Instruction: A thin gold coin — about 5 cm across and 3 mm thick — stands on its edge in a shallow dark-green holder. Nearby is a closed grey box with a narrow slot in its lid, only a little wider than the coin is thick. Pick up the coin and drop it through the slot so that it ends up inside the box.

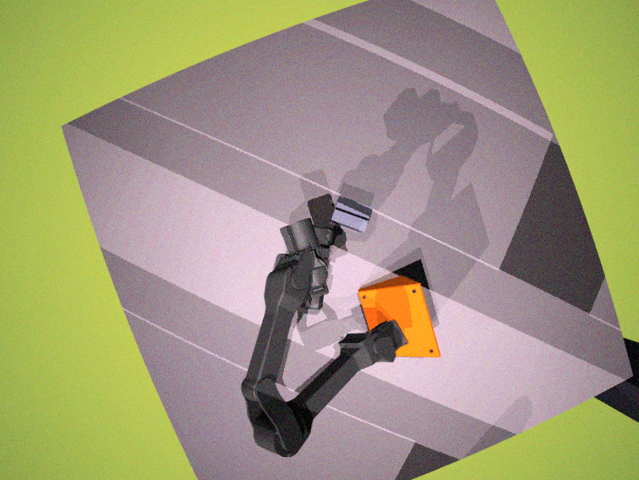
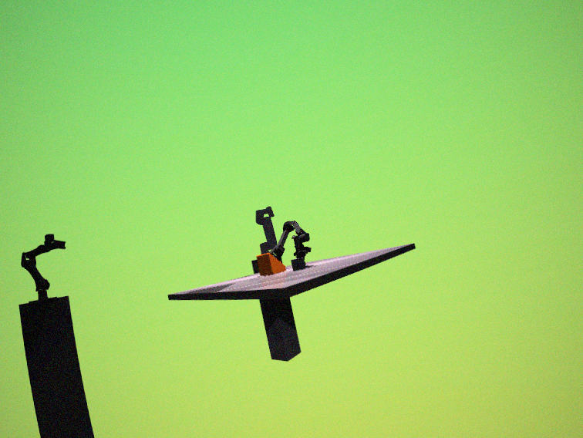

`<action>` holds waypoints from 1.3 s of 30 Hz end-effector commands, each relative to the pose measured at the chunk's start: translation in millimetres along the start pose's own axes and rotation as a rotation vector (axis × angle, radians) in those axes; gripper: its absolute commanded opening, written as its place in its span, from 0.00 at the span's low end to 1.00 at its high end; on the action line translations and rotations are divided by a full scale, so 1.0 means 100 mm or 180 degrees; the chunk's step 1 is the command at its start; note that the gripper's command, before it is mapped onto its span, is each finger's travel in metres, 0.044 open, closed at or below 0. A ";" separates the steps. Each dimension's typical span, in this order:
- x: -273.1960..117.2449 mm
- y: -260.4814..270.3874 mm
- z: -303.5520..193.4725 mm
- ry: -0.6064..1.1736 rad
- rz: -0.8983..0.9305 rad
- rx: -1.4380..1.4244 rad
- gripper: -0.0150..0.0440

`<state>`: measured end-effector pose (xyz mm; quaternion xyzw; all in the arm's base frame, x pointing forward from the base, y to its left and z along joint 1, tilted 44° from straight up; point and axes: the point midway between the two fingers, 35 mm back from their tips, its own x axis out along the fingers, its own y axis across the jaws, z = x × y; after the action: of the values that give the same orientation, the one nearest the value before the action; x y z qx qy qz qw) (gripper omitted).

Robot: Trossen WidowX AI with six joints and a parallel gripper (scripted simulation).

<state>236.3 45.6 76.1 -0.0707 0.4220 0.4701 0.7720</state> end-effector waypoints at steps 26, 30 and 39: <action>-0.01 -0.01 0.00 -0.0007 0.0003 0.0010 0.25; -0.10 -0.03 0.00 0.0003 -0.0003 0.0011 0.25; -0.33 -0.05 0.00 0.0018 -0.0009 0.0013 0.25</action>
<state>233.9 27.2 92.8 -0.0681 0.4239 0.4693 0.7717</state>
